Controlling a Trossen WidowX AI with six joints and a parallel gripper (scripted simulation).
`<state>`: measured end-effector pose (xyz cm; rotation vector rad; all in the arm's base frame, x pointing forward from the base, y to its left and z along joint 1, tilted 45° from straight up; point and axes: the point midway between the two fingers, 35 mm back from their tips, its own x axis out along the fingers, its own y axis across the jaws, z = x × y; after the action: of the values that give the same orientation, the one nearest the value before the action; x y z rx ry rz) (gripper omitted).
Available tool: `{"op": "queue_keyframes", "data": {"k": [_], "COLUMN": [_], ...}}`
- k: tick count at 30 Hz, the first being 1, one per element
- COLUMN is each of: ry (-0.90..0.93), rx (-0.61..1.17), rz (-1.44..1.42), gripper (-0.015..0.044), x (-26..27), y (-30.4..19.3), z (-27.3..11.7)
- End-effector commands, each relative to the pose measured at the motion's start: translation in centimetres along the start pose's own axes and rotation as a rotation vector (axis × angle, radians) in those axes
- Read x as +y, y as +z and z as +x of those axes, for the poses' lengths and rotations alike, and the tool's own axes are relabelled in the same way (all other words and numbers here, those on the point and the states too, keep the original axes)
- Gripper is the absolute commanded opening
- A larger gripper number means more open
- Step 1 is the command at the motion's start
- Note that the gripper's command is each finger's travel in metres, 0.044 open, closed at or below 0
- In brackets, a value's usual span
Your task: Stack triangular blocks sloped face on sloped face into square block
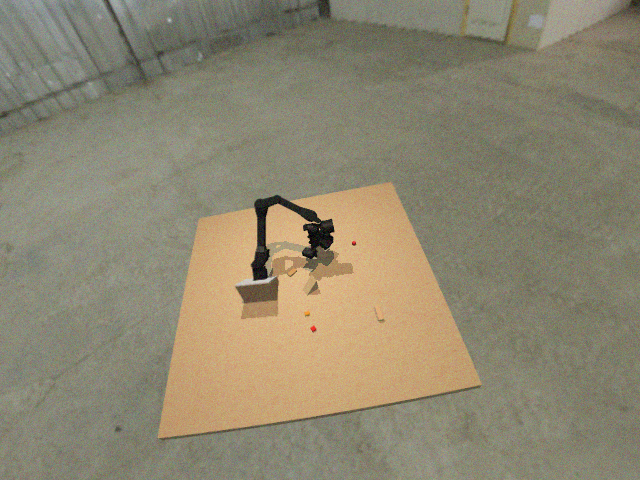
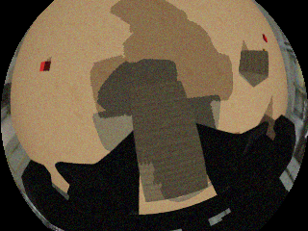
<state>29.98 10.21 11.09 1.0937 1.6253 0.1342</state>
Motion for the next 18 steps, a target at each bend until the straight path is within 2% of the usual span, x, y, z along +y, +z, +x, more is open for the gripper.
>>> {"op": "queue_keyframes", "data": {"k": [1,18], "ry": [0.002,0.005], "rx": [0.0,-0.001], "rz": [-0.013,-0.418], "gripper": [0.0,0.0], "x": [-0.01,0.0], "y": [0.02,0.02], "z": [0.02,0.03]}}
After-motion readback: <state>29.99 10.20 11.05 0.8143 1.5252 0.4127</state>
